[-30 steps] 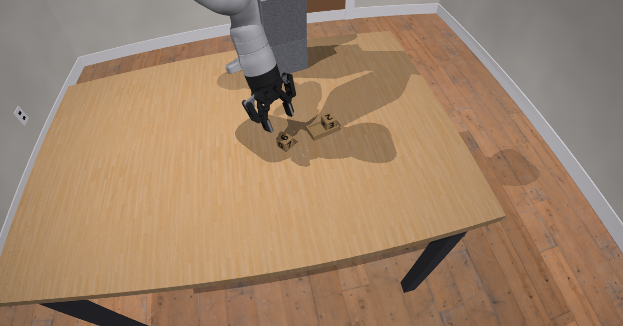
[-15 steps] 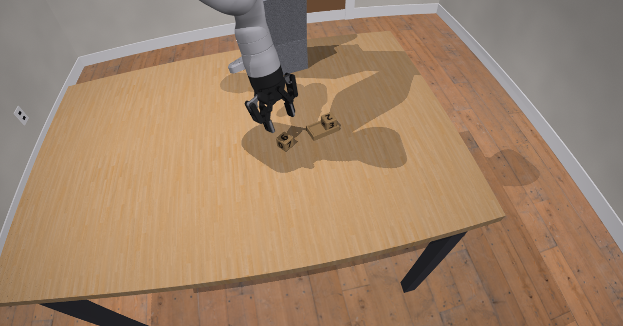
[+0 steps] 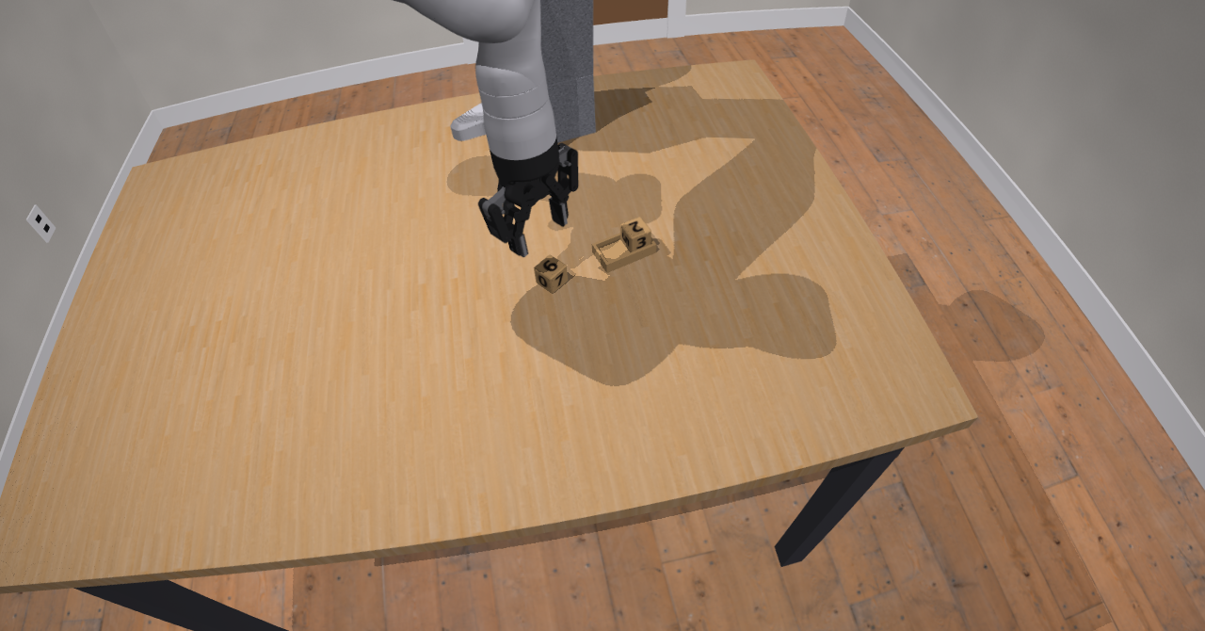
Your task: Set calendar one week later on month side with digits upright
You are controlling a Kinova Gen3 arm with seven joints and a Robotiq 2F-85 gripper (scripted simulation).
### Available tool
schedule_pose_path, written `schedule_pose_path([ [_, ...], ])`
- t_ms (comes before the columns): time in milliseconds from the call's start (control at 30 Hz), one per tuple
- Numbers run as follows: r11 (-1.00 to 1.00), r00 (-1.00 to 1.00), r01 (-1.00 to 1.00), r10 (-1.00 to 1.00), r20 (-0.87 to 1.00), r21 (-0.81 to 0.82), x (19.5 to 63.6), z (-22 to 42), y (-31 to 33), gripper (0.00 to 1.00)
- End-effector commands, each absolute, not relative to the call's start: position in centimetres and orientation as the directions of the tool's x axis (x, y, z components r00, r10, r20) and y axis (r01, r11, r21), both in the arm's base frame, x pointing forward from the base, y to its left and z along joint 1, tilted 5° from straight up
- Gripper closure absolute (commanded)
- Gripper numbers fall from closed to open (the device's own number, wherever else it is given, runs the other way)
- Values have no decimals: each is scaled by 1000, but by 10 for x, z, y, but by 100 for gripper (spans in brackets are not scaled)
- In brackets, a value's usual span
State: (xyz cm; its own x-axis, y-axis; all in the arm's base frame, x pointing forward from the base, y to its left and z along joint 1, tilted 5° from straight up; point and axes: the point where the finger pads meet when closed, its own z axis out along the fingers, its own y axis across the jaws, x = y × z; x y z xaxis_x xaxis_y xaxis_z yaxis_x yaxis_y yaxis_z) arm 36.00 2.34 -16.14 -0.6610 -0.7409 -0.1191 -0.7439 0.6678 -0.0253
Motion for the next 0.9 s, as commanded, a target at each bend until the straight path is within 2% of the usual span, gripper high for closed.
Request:
schedule_pose_path([
  [0, 652, -645, -757, -756, -113, -36, 365, -160, 30, 31],
  [300, 652, -648, -757, -758, -76, -38, 365, -157, 31, 31],
  [333, 652, -648, -757, -758, -76, -38, 365, -157, 31, 0],
  [867, 652, -648, -757, -758, -76, -38, 365, -157, 31, 0],
])
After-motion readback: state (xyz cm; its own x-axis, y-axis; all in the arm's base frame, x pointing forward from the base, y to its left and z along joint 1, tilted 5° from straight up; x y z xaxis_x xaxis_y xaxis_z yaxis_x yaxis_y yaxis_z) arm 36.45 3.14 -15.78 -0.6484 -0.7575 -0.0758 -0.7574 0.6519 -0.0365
